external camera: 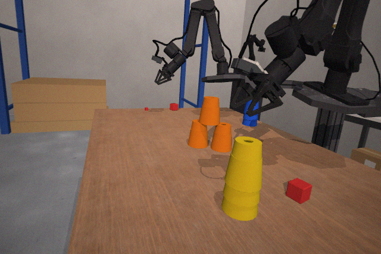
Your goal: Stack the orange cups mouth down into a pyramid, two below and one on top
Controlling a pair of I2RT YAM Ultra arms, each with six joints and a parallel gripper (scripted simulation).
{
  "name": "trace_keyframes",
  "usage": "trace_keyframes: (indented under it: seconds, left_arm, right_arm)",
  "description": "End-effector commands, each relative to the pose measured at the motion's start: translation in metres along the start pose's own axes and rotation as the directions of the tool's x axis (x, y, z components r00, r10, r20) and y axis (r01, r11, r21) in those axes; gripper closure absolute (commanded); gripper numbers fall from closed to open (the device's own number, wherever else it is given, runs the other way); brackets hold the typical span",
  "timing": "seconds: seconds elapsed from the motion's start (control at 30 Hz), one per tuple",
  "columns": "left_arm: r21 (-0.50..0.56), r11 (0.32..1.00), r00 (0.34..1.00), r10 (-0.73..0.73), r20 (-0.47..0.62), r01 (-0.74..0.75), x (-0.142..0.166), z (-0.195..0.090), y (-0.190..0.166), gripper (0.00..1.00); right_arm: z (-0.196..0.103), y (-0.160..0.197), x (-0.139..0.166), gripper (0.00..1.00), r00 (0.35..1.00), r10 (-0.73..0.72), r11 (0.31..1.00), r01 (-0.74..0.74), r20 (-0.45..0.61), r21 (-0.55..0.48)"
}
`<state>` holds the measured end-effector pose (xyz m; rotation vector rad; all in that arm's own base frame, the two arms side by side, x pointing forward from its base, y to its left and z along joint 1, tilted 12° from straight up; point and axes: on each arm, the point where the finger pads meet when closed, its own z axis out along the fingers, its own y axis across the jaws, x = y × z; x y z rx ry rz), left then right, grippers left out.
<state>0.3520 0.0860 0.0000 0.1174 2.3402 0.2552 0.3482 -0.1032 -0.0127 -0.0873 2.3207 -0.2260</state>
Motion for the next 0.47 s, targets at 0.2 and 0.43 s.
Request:
trace_keyframes:
  seconds: [0.2, 0.43]
  left_arm:
    - [-0.003, 1.000, 0.998, -0.020, 0.065, 0.021, -0.004, 0.012, 0.022, 0.00]
    - [0.002, 1.000, 0.998, -0.016, 0.066, 0.016, -0.005, 0.012, 0.020, 0.00]
  right_arm:
    - [0.002, -0.005, -0.017, 0.00, 0.999, -0.008, 1.000, 0.008, 0.043, 0.007]
    - [0.002, -0.005, -0.017, 0.00, 0.999, -0.008, 1.000, 0.008, 0.043, 0.007]
